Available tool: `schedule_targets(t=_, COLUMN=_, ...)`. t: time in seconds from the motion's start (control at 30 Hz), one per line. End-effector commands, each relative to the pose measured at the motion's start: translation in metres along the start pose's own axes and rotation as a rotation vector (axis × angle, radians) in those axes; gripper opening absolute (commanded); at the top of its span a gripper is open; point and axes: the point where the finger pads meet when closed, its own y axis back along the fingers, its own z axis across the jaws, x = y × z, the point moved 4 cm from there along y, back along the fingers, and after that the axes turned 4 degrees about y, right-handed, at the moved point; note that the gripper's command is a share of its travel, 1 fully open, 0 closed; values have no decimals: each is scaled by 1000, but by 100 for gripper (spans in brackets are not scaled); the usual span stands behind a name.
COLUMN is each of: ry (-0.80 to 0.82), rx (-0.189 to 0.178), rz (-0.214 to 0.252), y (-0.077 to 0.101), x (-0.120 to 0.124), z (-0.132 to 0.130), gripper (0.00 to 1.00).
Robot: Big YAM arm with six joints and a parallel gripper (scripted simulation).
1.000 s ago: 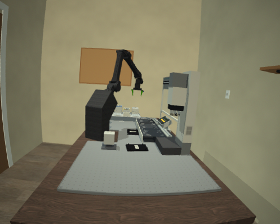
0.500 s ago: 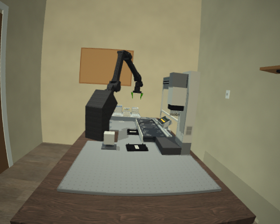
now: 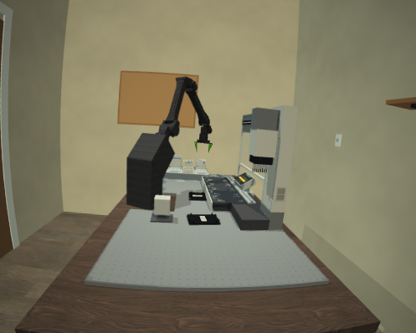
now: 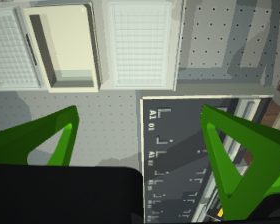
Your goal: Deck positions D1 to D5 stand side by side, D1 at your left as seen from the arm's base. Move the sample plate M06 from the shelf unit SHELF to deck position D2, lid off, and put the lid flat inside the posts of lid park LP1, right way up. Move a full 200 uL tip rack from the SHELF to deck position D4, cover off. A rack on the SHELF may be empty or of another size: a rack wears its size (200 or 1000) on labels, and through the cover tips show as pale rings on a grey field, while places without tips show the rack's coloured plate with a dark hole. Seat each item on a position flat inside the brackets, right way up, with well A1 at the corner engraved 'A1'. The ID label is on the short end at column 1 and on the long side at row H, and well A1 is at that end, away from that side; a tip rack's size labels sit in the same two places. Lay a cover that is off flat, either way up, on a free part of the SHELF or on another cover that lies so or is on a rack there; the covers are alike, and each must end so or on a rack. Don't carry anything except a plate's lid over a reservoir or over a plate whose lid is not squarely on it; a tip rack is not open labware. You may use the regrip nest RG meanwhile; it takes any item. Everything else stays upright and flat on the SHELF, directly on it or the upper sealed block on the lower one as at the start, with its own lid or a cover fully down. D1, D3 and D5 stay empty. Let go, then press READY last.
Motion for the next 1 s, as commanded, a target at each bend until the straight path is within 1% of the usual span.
schedule_targets(t=0.0, ry=-3, rx=4, rz=-18, y=-11, x=-7, z=2, gripper=100)
schedule_targets(t=0.07, ry=-3, rx=4, rz=-18, y=-18, x=-7, z=2, gripper=100)
schedule_targets(t=0.13, ry=-3, rx=4, rz=-18, y=-18, x=-7, z=2, gripper=100)
schedule_targets(t=0.17, ry=-4, rx=50, rz=-80, y=12, x=-22, z=-11, gripper=100)
schedule_targets(t=0.2, ry=-5, rx=45, rz=-73, y=6, x=-19, z=-9, gripper=100)
schedule_targets(t=0.23, ry=1, rx=27, rz=-45, y=-5, x=-15, z=-8, gripper=100)
schedule_targets(t=0.97, ry=1, rx=27, rz=-45, y=-5, x=-15, z=-8, gripper=100)
